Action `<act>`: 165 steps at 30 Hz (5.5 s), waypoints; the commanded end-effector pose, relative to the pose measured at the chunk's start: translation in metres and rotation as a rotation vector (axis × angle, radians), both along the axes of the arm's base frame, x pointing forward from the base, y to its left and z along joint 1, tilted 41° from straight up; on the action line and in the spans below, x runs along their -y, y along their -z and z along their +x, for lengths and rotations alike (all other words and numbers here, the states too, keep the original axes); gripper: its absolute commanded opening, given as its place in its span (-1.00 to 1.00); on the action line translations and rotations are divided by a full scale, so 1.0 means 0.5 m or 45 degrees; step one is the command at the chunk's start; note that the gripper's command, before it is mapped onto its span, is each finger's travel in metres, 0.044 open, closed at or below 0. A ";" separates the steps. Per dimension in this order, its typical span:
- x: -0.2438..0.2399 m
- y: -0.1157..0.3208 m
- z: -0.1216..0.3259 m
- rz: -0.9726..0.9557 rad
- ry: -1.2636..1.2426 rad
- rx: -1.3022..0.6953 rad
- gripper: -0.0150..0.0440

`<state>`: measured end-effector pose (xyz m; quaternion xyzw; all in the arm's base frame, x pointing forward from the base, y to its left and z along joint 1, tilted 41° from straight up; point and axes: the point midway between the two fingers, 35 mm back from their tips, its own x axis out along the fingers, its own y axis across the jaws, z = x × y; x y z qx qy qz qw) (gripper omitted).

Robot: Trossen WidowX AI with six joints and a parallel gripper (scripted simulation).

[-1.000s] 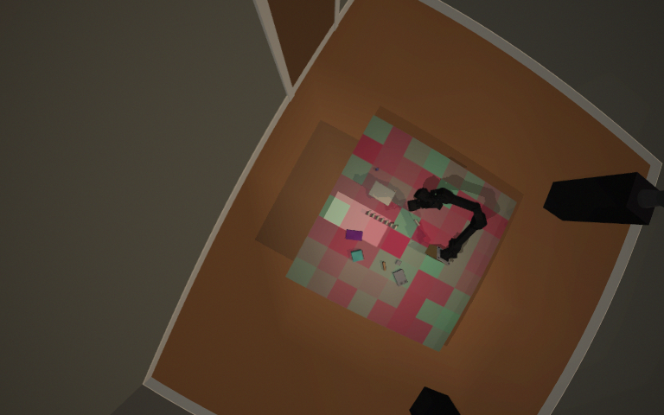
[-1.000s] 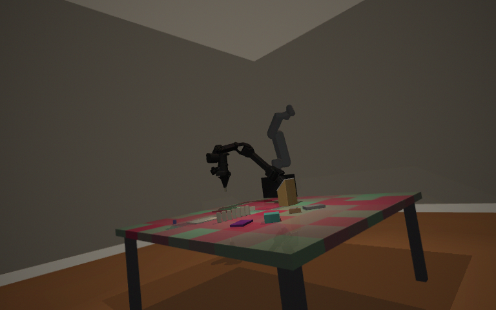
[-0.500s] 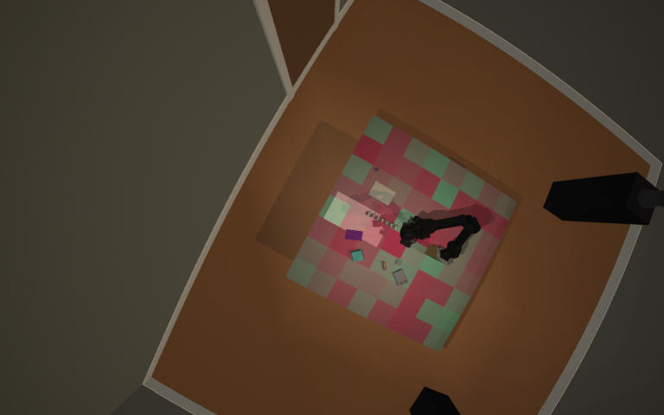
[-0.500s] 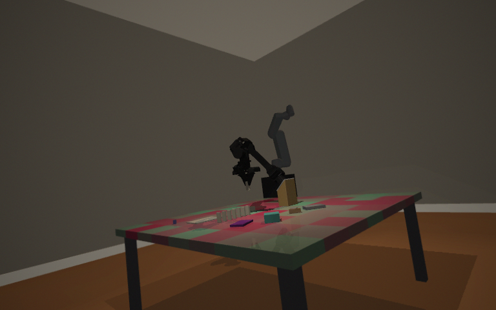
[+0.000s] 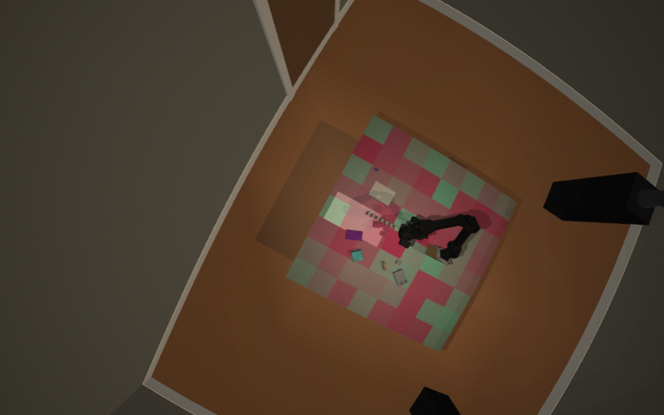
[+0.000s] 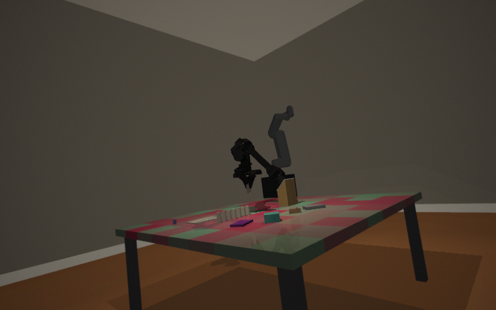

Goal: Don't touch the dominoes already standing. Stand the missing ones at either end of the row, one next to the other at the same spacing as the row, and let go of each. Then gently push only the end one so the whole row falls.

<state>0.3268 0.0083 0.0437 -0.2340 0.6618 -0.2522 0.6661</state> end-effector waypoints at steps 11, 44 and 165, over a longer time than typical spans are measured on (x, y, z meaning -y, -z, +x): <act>0.121 0.140 -0.009 -0.012 0.000 -0.021 -0.13; 0.152 0.170 -0.016 -0.022 -0.006 -0.022 1.00; 0.153 -0.180 -0.153 -0.027 0.391 0.312 -0.40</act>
